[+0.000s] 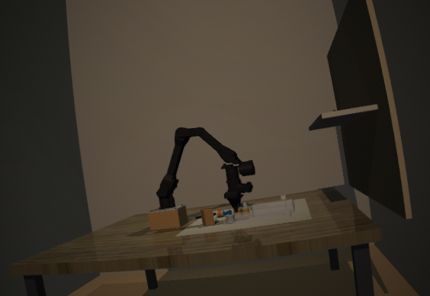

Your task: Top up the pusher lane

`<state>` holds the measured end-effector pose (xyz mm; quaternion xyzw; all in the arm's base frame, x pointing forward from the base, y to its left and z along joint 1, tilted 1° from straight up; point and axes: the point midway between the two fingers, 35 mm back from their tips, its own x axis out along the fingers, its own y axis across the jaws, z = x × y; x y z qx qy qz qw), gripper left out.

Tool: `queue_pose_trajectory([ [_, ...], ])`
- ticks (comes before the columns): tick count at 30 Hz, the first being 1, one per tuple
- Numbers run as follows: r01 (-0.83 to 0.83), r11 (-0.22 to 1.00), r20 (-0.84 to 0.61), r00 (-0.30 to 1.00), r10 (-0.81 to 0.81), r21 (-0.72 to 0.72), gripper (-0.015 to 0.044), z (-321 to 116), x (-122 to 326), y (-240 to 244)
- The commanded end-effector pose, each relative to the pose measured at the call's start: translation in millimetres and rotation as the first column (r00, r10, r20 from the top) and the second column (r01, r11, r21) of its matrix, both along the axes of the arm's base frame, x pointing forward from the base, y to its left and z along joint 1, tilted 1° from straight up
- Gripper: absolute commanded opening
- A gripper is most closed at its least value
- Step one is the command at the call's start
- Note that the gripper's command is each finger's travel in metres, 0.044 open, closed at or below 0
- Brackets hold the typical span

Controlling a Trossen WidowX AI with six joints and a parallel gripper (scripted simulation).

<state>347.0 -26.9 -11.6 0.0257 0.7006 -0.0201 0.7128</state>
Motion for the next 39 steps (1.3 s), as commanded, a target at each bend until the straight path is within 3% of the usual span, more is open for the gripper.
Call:
queue_pose_trajectory([
  [1, 0.004, 1.000, 0.013, 1.000, -0.004, 0.003, 0.0000, 0.1, 2.2, 0.4],
  [39, 0.004, 1.000, 0.013, 1.000, -0.004, 0.003, 0.0000, -0.2, -4.1, 0.9],
])
